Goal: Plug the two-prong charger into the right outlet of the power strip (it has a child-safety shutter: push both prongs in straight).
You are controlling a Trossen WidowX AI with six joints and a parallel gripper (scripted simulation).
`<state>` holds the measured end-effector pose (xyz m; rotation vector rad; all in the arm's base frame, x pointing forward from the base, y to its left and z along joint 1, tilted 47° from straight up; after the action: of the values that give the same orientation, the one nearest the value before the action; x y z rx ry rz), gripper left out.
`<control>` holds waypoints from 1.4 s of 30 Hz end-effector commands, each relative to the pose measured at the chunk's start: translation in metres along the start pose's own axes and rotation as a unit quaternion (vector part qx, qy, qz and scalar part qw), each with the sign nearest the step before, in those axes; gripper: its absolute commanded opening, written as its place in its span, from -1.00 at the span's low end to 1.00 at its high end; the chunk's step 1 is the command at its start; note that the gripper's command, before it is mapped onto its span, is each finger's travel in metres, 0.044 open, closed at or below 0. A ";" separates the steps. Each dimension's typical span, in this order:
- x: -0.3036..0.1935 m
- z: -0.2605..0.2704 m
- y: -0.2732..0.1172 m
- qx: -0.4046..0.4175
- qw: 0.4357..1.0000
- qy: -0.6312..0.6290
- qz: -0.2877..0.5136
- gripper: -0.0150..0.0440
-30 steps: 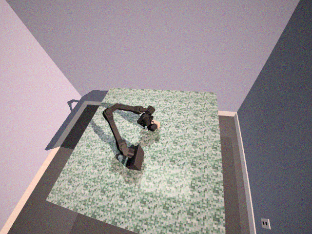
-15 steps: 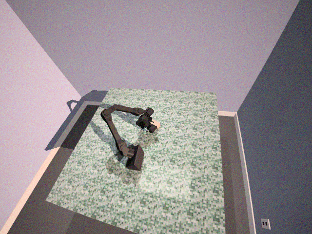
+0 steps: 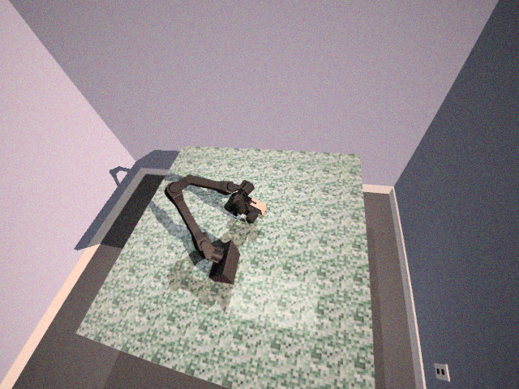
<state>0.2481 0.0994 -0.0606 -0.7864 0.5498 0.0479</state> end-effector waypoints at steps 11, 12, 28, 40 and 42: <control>-0.003 -0.002 -0.017 0.013 0.997 -0.002 -0.072 1.00; -0.001 -0.002 -0.024 0.019 0.995 -0.002 -0.101 1.00; 0.001 -0.002 -0.075 0.072 0.954 0.003 -0.292 1.00; 0.001 -0.002 -0.075 0.072 0.954 0.003 -0.292 1.00; 0.001 -0.002 -0.075 0.072 0.954 0.003 -0.292 1.00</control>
<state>0.2661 0.0446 -0.0127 -0.7787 0.3010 -0.5291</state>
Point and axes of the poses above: the point midway between the two fingers, 35 mm back from their tips, its own y axis out along the fingers, its own z axis across the jaws, x = y × z, the point moved 1 cm from there along -y, back along the fingers, and after that the axes turned 14 degrees about y, right-handed, at the moved point
